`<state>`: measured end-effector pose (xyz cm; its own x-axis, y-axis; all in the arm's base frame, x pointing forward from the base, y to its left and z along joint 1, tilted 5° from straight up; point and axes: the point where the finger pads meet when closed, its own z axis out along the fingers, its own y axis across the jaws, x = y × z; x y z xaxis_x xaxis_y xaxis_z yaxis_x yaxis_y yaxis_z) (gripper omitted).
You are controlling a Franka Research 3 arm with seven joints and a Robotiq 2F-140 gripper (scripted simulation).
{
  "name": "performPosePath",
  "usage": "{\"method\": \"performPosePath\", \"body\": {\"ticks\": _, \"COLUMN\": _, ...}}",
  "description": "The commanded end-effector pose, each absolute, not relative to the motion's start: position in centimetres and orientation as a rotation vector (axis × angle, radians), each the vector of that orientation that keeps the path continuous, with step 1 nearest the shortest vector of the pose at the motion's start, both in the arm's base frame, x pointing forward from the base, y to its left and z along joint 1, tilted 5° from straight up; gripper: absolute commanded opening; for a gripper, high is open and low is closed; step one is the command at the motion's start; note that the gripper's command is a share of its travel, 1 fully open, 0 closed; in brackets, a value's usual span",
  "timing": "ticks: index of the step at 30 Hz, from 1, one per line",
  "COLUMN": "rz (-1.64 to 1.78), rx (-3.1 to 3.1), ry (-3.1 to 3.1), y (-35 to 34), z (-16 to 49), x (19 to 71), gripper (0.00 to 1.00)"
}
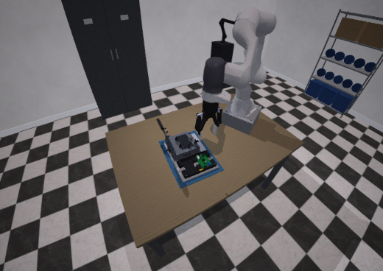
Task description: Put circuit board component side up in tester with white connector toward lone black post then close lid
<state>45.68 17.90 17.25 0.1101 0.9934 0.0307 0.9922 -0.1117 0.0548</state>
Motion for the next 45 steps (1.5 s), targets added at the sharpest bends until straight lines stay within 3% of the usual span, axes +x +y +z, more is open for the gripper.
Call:
{"method": "performPosePath", "body": {"ticks": 1, "rz": 0.131, "rx": 2.313, "ry": 2.081, "y": 18.3, "z": 15.7, "x": 46.6, "gripper": 0.58}}
{"method": "performPosePath", "body": {"ticks": 23, "rz": 0.131, "rx": 2.313, "ry": 2.081, "y": 18.6, "z": 6.5, "x": 47.3, "gripper": 0.58}}
{"method": "performPosePath", "body": {"ticks": 45, "rz": 0.131, "rx": 2.313, "ry": 2.081, "y": 18.8, "z": 2.0, "x": 47.7, "gripper": 0.58}}
